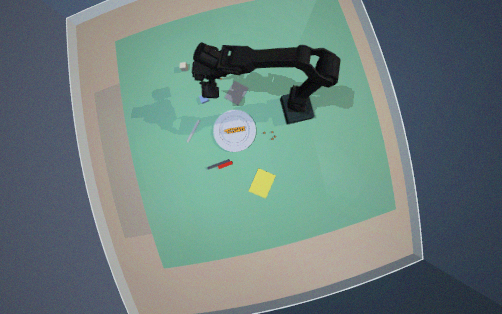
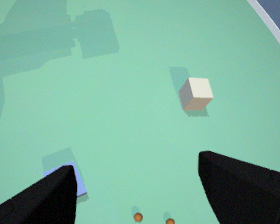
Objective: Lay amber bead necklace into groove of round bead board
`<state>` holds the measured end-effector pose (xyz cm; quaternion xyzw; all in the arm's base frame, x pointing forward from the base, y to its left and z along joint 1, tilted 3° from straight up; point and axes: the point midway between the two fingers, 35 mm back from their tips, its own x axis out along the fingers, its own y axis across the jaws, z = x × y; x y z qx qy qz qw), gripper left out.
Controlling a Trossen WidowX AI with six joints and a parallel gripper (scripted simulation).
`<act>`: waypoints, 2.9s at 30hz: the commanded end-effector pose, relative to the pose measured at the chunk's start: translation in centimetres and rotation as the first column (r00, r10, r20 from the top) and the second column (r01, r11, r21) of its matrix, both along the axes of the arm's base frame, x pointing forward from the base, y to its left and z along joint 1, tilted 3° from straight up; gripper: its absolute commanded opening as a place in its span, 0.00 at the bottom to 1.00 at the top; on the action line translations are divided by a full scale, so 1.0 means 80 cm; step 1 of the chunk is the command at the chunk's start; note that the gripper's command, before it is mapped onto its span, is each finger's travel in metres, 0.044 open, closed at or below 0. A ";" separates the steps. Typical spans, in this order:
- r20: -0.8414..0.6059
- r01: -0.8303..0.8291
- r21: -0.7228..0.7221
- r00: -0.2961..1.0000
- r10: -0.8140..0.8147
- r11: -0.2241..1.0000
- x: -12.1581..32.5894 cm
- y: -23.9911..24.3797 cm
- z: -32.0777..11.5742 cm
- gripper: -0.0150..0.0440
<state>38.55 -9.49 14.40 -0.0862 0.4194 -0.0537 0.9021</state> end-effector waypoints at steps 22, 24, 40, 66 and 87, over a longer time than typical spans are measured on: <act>-0.413 -0.039 0.205 0.903 0.123 0.978 -0.079 0.177 -0.104 0.68; -0.451 -0.037 0.211 0.883 0.131 0.977 -0.091 0.190 -0.110 0.68; -0.655 -0.016 0.197 0.742 0.144 0.980 -0.164 0.249 -0.139 0.68; -0.653 -0.017 0.197 0.743 0.144 0.980 -0.164 0.250 -0.181 0.68; -0.650 -0.023 0.194 0.746 0.146 0.981 -0.162 0.250 -0.185 0.25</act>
